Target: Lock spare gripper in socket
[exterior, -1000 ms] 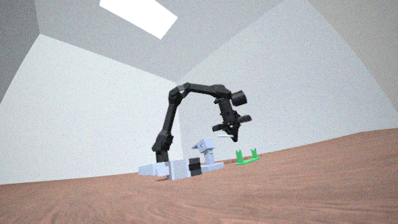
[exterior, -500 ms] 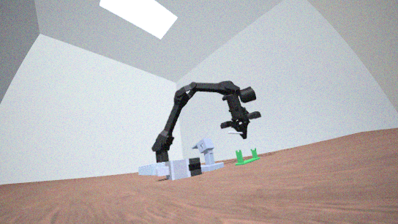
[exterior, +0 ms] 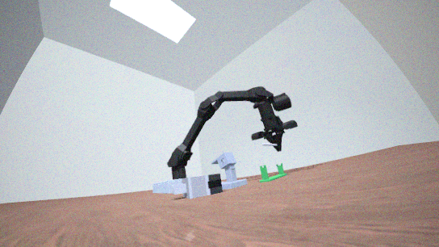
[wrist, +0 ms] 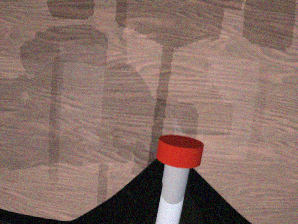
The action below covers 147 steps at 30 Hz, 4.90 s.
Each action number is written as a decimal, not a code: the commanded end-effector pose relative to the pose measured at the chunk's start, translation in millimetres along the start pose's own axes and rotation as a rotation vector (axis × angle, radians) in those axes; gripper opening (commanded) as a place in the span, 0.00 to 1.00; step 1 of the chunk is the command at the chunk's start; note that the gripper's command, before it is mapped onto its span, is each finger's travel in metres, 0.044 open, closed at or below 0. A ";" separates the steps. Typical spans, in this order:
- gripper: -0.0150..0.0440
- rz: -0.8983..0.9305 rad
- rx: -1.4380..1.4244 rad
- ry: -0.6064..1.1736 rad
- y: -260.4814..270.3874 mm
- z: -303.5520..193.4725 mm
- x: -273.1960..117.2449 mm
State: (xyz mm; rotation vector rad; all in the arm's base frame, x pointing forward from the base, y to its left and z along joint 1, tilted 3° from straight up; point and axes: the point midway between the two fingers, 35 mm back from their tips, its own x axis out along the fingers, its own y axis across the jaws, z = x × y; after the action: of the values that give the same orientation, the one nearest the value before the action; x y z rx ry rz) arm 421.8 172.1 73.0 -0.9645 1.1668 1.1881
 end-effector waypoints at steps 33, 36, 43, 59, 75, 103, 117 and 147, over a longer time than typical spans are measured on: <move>0.25 -0.008 0.005 -0.004 -4.3 -7.9 45.2; 0.25 -0.008 0.005 -0.004 -4.4 -8.7 49.6; 0.25 -0.010 0.004 -0.005 -4.7 -10.5 59.5; 0.30 -0.011 0.001 -0.006 -4.6 -12.0 68.0; 0.59 -0.006 0.002 -0.003 -3.2 -9.9 53.8; 0.73 0.005 0.005 0.015 -0.9 -8.8 -6.6; 0.56 -0.028 0.001 0.080 -1.8 -54.5 -64.0; 0.56 -0.028 0.001 0.080 -3.4 -72.1 30.8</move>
State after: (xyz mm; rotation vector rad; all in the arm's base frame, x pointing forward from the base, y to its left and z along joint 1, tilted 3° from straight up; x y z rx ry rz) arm 414.6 107.6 36.9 -1.0270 1.2083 1.1303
